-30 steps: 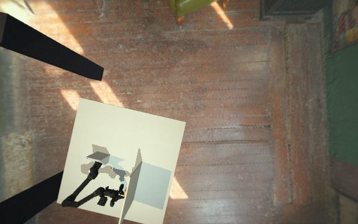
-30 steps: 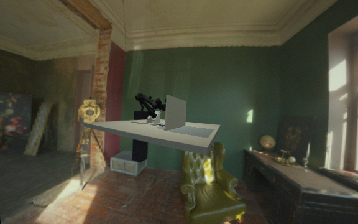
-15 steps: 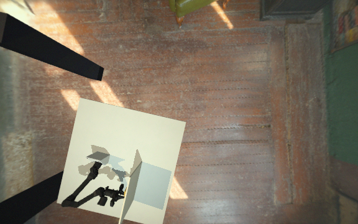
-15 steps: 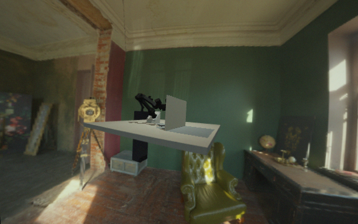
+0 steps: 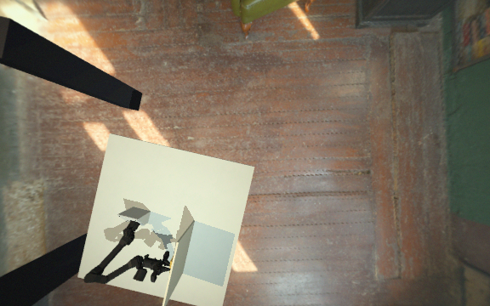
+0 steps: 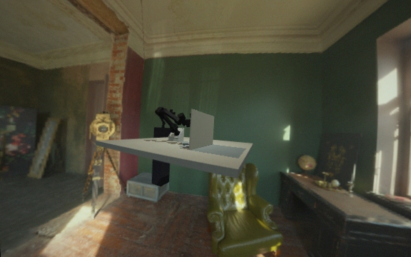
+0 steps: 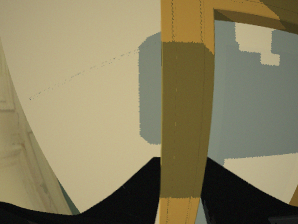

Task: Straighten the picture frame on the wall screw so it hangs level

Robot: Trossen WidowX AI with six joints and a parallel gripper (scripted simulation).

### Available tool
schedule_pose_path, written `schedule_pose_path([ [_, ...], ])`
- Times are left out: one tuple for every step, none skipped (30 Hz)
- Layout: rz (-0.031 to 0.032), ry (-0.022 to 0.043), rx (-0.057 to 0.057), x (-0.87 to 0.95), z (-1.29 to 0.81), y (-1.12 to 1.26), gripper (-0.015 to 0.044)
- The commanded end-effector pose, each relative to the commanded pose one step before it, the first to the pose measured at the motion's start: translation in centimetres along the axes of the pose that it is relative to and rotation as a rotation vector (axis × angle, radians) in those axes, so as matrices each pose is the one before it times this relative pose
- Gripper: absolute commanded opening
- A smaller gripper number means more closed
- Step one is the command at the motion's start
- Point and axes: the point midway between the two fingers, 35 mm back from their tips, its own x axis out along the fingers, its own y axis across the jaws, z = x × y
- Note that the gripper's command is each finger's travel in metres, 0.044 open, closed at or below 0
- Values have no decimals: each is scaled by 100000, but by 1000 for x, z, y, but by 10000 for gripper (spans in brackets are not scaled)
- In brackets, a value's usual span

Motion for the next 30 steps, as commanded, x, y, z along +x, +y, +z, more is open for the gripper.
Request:
schedule_pose_path([
  [953, 272, -330, 8, -139, 238, 0],
  [0, 0, 1, 0, -19, 4, 0],
  [-1, 0, 2, 0, -28, 6, 0],
  [-1, 1, 2, 0, -39, 8, 0],
  [-1, 1, 3, 1, -44, 6, 0],
  [-1, 1, 3, 1, -49, 2, 0],
  [-1, 1, 3, 1, -55, 9, 0],
  [-1, 1, 4, 0, -58, 21, 0],
  [-2, 1, 4, 0, -61, 22, 0],
  [-2, 1, 4, 0, -61, 22, 0],
  [0, 0, 0, 0, -17, -17, 0],
  [0, 0, 0, 0, -20, -25, 0],
  [0, 0, 0, 0, -11, -34, 0],
  [0, 0, 0, 0, -5, 5, 0],
  [0, 0, 1, 0, -4, 13, 0],
  [0, 0, 1, 0, -7, 22, 0],
  [0, 0, 1, 0, -7, 23, 0],
  [0, 0, 0, 0, -1, -8, 0],
  [0, 0, 0, 0, -3, -14, 0],
  [0, 0, -1, 0, -1, -23, 0],
  [0, 0, -1, 0, -2, -34, 0],
  [0, 0, 0, 0, -7, -28, 0],
  [0, 0, 0, 0, 0, 11, 0],
  [0, 0, 1, 0, 0, 22, 0],
  [0, 0, 1, 0, 0, 26, 0],
  [0, 0, 0, 0, 0, -5, 0],
  [0, 0, 0, 0, 0, -11, 0],
  [0, 0, 0, 0, 0, -16, 0],
  [0, 0, -1, 0, 0, -21, 0],
  [0, 0, -1, 1, 0, -26, 0],
])
